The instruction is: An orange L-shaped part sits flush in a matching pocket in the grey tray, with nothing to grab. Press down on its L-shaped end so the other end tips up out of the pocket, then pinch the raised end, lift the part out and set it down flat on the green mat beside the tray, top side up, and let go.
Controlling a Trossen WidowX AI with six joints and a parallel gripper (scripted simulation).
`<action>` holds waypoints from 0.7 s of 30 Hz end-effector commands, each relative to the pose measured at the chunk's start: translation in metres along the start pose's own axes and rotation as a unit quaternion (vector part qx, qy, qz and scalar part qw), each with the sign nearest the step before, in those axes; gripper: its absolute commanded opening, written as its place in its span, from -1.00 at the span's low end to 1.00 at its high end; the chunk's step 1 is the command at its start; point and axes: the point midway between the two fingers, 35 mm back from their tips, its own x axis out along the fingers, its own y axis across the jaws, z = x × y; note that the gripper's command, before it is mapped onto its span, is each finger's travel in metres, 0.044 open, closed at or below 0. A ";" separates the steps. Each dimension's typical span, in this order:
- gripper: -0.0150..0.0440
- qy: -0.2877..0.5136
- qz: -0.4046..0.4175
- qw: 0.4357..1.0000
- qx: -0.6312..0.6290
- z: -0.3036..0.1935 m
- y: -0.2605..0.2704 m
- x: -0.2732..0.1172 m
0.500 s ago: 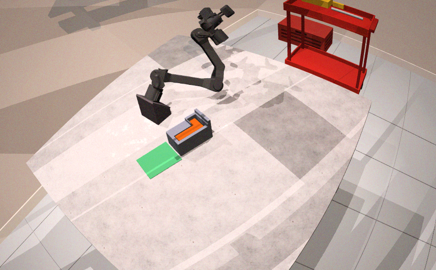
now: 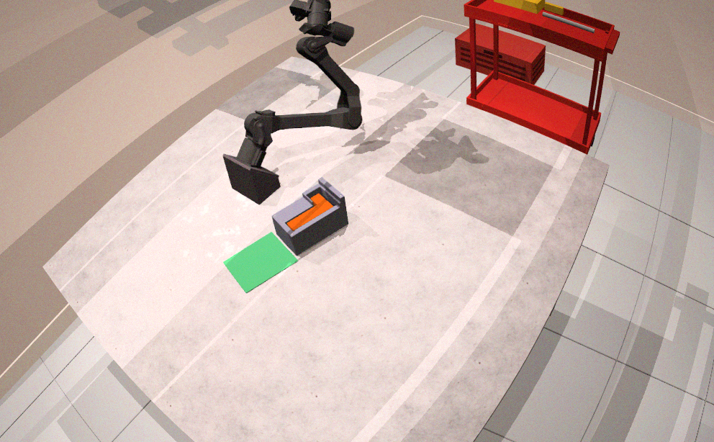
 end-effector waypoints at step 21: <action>0.12 0.142 -0.739 0.556 -0.352 0.139 -0.292 -0.257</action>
